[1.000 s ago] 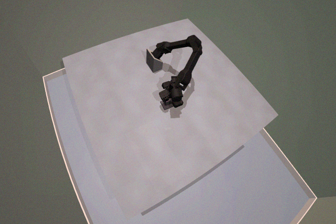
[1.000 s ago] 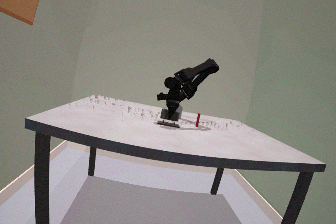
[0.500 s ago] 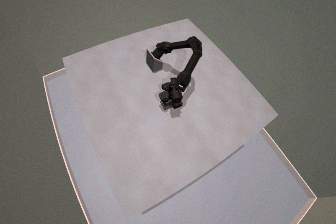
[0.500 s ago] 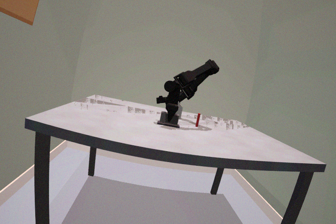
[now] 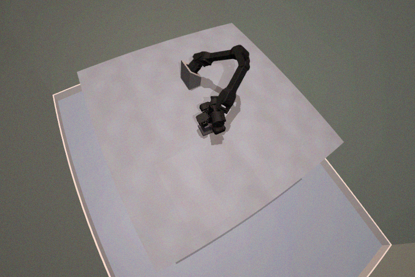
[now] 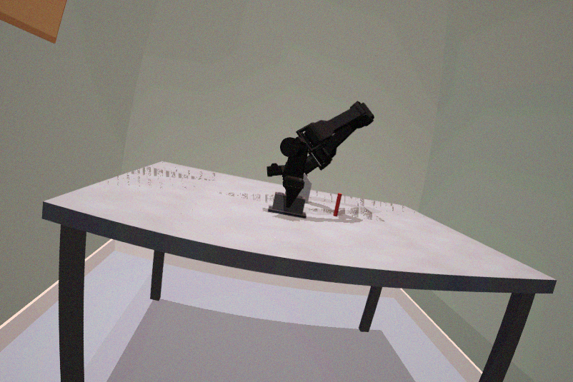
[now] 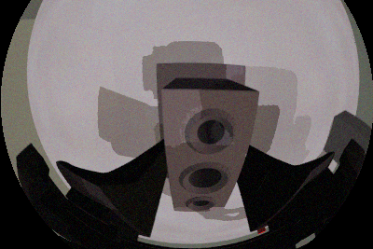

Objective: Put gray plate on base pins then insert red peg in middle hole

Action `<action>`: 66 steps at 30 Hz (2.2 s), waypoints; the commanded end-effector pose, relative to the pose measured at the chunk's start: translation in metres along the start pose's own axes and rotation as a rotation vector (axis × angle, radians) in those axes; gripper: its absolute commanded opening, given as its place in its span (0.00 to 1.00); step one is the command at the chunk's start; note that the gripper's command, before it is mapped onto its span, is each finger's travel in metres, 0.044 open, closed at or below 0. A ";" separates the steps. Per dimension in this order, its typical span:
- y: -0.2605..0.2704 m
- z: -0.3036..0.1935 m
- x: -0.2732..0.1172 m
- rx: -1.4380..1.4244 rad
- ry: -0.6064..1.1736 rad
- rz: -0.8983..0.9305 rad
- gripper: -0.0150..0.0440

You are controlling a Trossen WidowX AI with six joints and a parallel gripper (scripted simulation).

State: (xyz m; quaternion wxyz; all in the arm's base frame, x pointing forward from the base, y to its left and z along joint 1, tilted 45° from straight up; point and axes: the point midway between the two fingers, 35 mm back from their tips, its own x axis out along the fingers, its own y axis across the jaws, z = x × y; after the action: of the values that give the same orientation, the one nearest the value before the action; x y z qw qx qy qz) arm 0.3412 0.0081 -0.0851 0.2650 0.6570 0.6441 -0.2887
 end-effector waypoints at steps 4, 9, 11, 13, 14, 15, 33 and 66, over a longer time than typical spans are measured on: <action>0.000 0.000 0.000 -0.001 -0.001 0.001 0.92; 0.000 0.000 0.000 -0.001 -0.001 0.001 1.00; 0.001 0.000 -0.003 -0.001 -0.001 0.001 1.00; 0.004 0.002 -0.024 0.001 -0.004 0.001 1.00; 0.006 0.003 -0.041 0.003 -0.006 0.001 1.00; 0.006 0.003 -0.058 0.005 -0.006 0.000 1.00; -0.031 -0.082 -0.127 -0.211 -0.005 -0.005 1.00; -0.112 -0.174 -0.070 -0.540 0.012 -0.007 1.00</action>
State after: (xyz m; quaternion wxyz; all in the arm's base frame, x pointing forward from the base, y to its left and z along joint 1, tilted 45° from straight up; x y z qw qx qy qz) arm 0.2380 0.0846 0.0928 0.4318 0.5606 0.6993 -0.1017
